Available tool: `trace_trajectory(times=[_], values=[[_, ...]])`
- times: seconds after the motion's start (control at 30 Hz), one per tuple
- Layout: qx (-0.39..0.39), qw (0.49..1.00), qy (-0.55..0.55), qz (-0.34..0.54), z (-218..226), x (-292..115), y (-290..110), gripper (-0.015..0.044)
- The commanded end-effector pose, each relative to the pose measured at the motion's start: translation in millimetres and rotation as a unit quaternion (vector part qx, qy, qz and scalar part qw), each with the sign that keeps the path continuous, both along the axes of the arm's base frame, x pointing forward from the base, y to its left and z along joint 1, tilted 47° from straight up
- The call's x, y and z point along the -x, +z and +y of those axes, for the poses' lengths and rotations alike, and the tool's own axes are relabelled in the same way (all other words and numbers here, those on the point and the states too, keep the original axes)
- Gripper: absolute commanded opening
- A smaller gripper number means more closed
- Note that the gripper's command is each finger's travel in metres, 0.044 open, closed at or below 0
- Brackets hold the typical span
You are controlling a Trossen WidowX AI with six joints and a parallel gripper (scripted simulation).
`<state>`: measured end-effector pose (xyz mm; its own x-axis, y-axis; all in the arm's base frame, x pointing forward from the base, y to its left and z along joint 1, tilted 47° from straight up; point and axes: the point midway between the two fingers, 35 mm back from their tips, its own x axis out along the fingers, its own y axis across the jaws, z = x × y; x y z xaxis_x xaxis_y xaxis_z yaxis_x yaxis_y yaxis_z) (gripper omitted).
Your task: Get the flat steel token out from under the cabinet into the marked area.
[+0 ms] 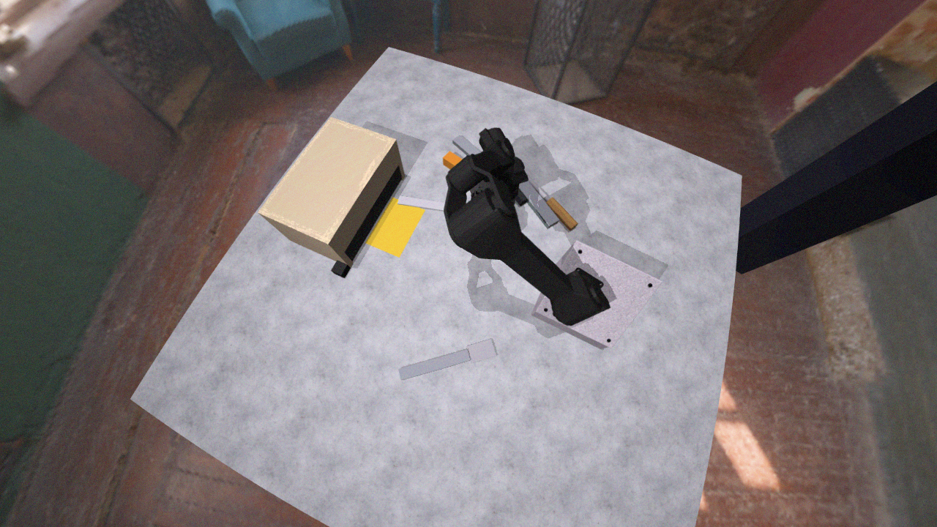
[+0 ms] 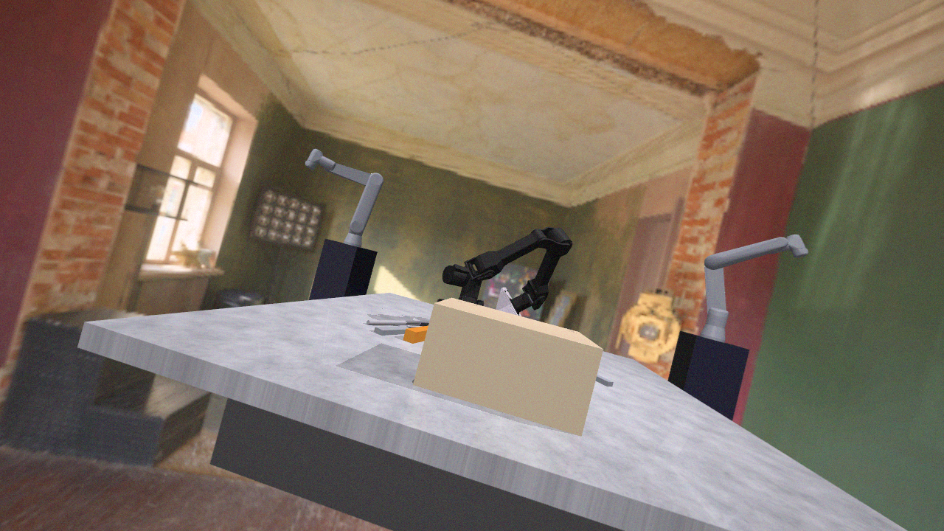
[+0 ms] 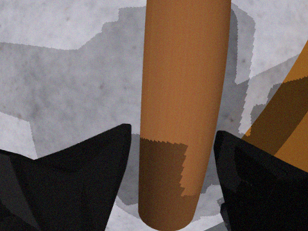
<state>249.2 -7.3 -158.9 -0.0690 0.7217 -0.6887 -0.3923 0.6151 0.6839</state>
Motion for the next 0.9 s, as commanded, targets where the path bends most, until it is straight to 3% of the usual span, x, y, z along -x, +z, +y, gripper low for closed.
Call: trace_trajectory(times=[0.0,0.87], values=[[0.002,1.000,0.001,0.000,0.0,-0.1,0.0,0.0270],[0.002,1.000,0.000,0.001,2.1,5.0,-4.3,0.0270]])
